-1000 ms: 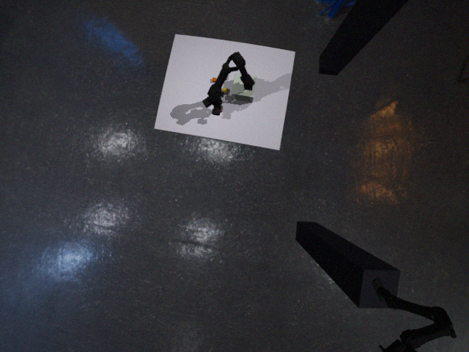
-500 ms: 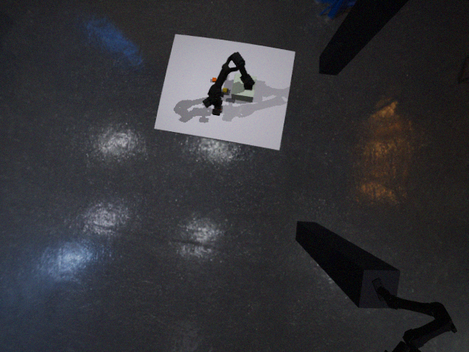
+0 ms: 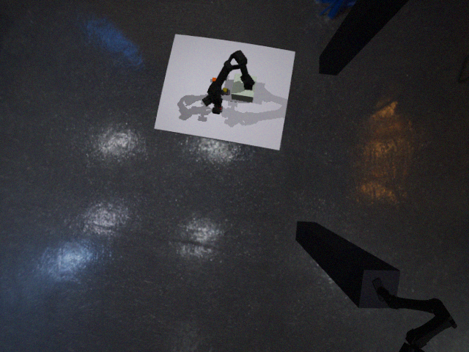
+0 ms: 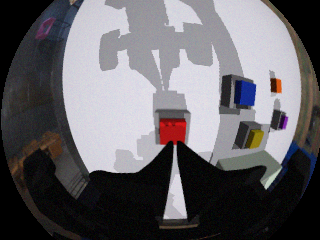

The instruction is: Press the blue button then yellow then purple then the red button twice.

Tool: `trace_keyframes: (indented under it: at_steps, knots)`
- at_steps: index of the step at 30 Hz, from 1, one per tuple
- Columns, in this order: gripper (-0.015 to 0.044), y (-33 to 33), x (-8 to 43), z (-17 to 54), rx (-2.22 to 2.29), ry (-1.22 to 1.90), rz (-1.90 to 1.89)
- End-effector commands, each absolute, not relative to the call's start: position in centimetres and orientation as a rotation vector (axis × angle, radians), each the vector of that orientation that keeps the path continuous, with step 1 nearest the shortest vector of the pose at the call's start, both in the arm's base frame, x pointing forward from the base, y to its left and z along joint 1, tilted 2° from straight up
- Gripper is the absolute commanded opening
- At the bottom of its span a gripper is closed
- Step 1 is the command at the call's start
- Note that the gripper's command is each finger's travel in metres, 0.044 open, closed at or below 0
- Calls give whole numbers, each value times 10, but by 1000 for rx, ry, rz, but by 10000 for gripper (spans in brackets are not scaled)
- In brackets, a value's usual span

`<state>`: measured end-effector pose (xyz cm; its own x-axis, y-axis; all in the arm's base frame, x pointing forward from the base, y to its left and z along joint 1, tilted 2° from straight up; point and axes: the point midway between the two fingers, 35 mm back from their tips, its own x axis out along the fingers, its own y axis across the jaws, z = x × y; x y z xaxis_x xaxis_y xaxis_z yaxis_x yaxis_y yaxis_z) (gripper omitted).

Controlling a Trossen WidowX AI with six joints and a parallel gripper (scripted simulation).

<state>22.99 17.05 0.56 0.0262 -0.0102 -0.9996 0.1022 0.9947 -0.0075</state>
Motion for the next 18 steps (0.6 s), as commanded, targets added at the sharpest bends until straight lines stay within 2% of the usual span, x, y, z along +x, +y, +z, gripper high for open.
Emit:
trace_keyframes:
  at_steps: [1, 18]
  knots:
    - [20, 172, 232, 13, 79, 1530, -85]
    - [20, 172, 234, -11, 79, 1530, -85]
